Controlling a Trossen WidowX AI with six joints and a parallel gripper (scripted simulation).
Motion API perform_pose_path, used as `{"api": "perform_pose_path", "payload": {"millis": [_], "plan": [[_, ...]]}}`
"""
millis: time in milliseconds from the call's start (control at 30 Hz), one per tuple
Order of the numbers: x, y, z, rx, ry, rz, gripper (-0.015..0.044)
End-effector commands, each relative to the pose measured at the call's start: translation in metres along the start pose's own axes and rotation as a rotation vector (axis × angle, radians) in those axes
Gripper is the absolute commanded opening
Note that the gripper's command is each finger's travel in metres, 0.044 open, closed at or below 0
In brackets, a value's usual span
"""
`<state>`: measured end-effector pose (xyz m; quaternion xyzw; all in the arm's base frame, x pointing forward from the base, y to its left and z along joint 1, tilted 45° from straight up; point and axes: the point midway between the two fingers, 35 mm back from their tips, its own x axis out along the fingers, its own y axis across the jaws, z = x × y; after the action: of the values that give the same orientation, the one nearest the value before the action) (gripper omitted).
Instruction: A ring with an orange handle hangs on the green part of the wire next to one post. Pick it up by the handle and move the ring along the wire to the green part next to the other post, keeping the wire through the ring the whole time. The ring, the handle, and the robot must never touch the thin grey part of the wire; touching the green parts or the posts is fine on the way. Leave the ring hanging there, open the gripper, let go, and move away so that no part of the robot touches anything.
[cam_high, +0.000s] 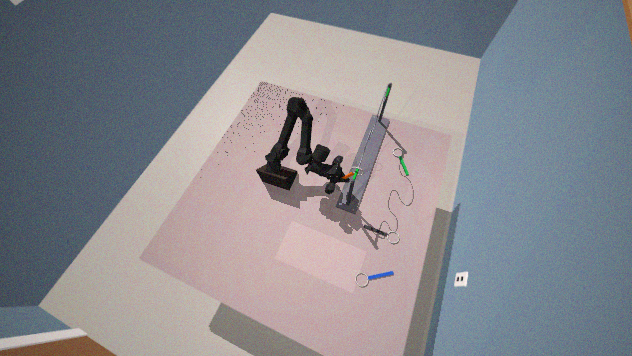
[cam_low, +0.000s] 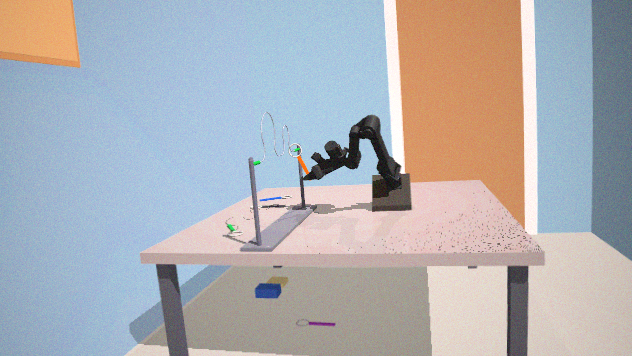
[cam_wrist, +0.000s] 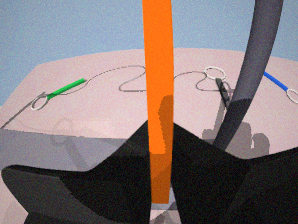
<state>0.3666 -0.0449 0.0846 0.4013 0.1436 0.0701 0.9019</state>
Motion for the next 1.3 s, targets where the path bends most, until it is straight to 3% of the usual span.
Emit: {"api": "perform_pose_path", "payload": {"millis": [0, 1267], "plan": [[-0.001, -0.005, 0.0, -0.004, -0.002, 0.001, -0.015], [0.007, -0.007, -0.018, -0.003, -0.002, 0.001, -0.015]]}}
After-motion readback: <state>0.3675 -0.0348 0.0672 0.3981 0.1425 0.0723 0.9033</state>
